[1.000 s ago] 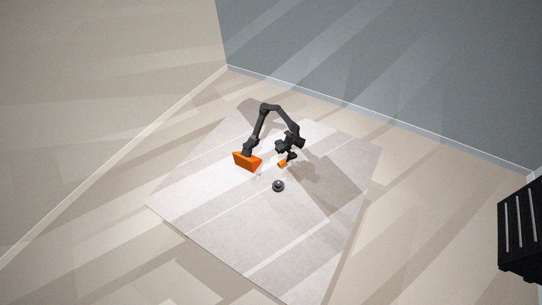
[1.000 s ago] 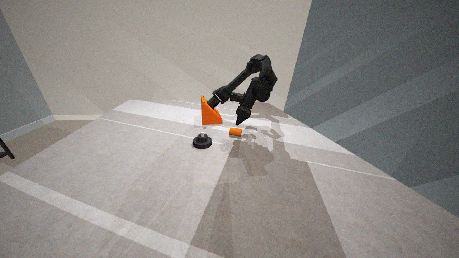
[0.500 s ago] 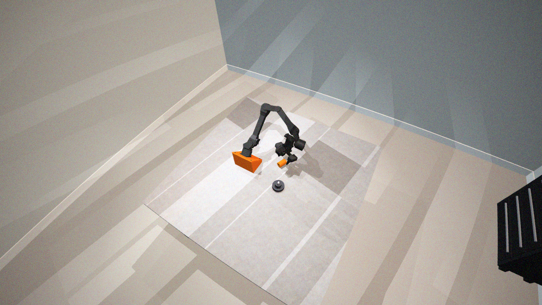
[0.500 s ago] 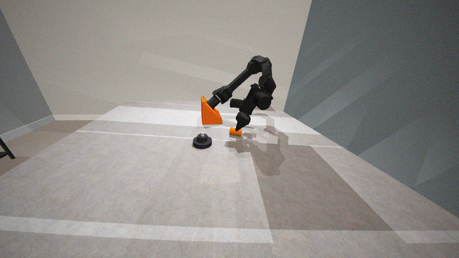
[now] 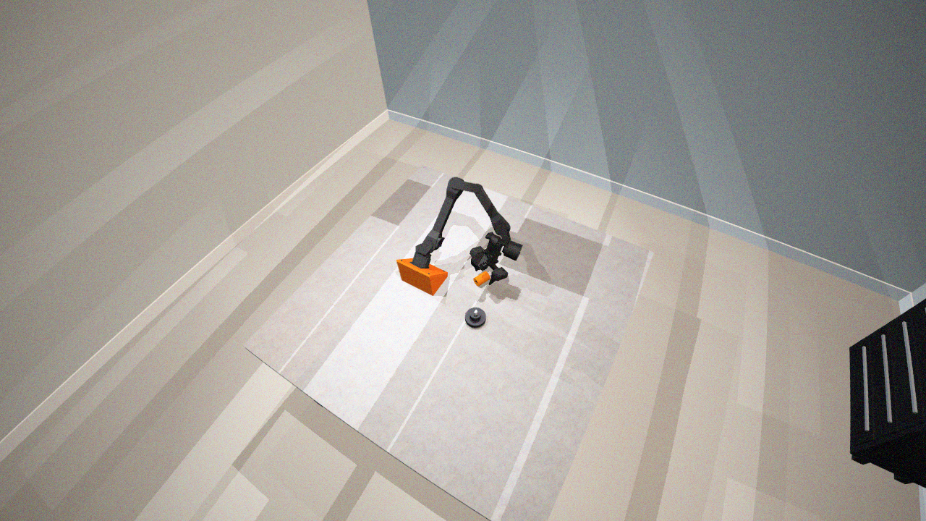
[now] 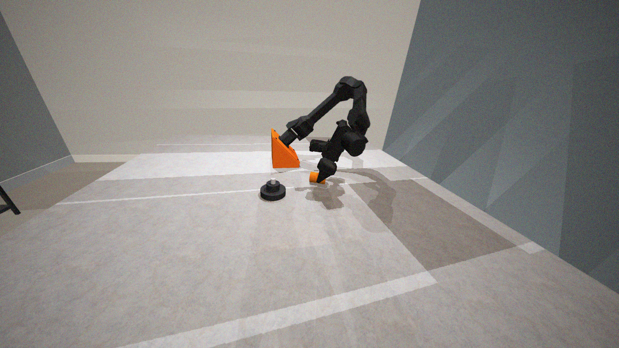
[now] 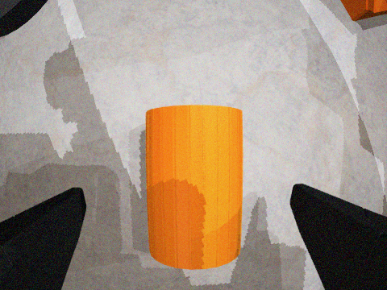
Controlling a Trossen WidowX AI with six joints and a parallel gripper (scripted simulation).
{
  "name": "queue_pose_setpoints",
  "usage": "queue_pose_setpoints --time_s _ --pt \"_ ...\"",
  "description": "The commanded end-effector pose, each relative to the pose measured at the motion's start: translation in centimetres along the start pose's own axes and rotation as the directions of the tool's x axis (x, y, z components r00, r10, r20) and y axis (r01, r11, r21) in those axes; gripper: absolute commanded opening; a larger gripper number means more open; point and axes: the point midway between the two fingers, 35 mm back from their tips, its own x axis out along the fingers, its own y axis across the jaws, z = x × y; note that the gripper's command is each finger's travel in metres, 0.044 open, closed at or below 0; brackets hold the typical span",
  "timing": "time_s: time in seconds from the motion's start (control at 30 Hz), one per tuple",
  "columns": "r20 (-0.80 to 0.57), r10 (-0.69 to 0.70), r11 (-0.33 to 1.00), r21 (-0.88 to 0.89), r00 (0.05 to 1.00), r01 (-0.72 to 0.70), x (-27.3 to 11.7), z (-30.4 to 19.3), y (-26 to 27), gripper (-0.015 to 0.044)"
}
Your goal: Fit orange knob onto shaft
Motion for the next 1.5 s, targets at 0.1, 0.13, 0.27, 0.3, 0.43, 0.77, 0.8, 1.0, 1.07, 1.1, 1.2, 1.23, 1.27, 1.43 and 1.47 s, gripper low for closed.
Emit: queue_pose_setpoints --time_s 0.1,0.13,0.27,0.3,0.43,0.77,0.8,1.0,1.07,1.1,1.2,1.23,1.27,1.43,1.47 --pt "0.001 -0.012 1.0 0.006 1.0 0.012 1.4 -0.3 -0.2 0.044" --pt "0.001 -0.013 1.0 0.006 1.0 0.013 1.4 -0.3 -0.2 0.044" --pt "0.001 -0.013 1.0 0.006 1.0 0.013 1.5 -0.3 -0.2 0.0361" --pt "0.001 -0.013 1.0 0.006 1.0 0.013 1.5 -0.3 -0.2 0.0335" --pt "0.001 -0.013 1.0 0.006 1.0 0.013 1.5 -0.3 -0.2 0.024" --pt "0.001 -0.013 1.0 0.006 1.0 0.013 1.5 -0.3 -0.2 0.0227" --pt "0.001 -0.013 1.0 0.006 1.0 0.013 1.5 -0.3 -0.2 0.022" --pt "0.001 -0.013 1.0 0.006 1.0 0.013 1.5 -0.3 -0.2 0.018" --pt "0.001 -0.013 1.0 0.006 1.0 0.013 1.5 -0.3 -0.2 0.0179" --pt "0.001 -0.013 1.0 0.006 1.0 0.013 1.5 -0.3 -0.2 0.0179" --pt "-0.015 -0.012 1.0 0.004 1.0 0.012 1.4 -0.2 -0.2 0.0179" --pt "-0.027 -0.011 1.0 0.004 1.0 0.011 1.4 -0.1 -0.2 0.0179" --pt "-0.042 -0.011 1.0 0.004 0.999 0.011 1.3 0.0 -0.2 0.0179" --pt "-0.141 -0.01 1.0 0.003 0.99 0.011 1.1 0.6 -0.2 0.0179" --pt "-0.158 -0.01 1.0 0.003 0.987 0.01 1.1 0.7 -0.2 0.0179"
